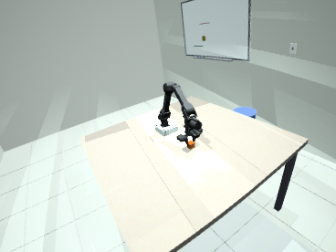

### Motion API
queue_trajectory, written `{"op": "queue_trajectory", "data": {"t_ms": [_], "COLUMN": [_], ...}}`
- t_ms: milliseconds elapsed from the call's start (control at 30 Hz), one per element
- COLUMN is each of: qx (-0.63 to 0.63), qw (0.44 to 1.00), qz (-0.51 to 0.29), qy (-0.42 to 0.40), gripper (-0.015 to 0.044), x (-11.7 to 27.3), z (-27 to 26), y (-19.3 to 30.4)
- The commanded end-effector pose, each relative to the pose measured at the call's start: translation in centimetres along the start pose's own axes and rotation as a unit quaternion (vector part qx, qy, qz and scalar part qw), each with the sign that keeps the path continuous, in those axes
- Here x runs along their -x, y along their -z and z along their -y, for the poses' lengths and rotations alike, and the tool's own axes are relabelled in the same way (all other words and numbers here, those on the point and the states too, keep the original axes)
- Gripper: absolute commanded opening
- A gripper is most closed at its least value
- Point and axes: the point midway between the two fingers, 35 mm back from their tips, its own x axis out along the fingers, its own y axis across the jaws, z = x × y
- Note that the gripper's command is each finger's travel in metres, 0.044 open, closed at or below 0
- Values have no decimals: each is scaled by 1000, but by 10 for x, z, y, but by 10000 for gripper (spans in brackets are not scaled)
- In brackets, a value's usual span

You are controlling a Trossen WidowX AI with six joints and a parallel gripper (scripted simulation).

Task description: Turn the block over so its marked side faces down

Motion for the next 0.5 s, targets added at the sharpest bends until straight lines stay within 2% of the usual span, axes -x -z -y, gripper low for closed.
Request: {"op": "queue_trajectory", "data": {"t_ms": [0,467], "qx": [-2,-2], "qw": [1000,1000], "qz": [-2,-2], "qy": [2,2], "gripper": [190,97], "x": [-2,-2], "z": [1,1], "y": [1,1]}}
